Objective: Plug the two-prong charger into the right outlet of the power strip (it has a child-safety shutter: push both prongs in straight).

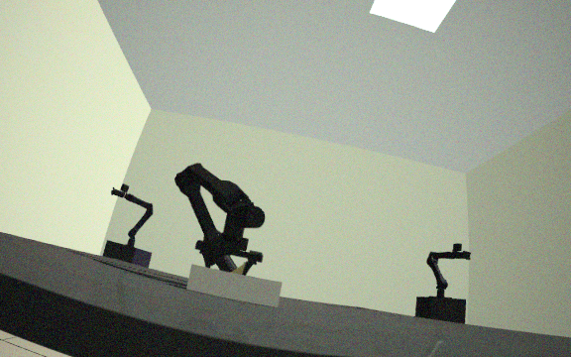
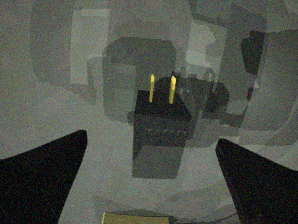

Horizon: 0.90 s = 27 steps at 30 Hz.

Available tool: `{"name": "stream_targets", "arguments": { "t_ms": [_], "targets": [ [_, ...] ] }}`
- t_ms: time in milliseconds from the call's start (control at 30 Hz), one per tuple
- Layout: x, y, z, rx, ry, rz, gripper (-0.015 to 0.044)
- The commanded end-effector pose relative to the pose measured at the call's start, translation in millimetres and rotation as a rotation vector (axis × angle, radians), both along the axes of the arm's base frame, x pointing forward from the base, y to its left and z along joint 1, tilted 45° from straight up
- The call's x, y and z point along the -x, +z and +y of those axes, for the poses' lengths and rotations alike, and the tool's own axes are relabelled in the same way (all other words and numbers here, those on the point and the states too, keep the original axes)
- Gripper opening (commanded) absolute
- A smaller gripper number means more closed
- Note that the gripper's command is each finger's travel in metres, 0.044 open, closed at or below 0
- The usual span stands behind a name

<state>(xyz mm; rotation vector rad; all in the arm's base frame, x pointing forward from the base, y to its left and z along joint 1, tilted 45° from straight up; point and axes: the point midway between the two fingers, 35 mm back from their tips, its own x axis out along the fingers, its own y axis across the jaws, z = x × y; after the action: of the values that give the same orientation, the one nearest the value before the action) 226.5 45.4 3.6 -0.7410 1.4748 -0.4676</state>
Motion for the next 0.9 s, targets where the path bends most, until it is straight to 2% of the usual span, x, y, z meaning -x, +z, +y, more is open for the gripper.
{"name": "stream_targets", "arguments": {
  "t_ms": [0, 433, 833, 867],
  "targets": [
    [0, -5, -6, 0.008, 0.004, 0.004, 0.0440],
    [-1, -16, -18, 0.010, 0.003, 0.004, 0.0440],
    [-2, -14, -15, 0.003, -0.002, 0.001, 0.0125],
    [-2, -14, -15, 0.003, -0.002, 0.001, 0.0118]
  ]
}}
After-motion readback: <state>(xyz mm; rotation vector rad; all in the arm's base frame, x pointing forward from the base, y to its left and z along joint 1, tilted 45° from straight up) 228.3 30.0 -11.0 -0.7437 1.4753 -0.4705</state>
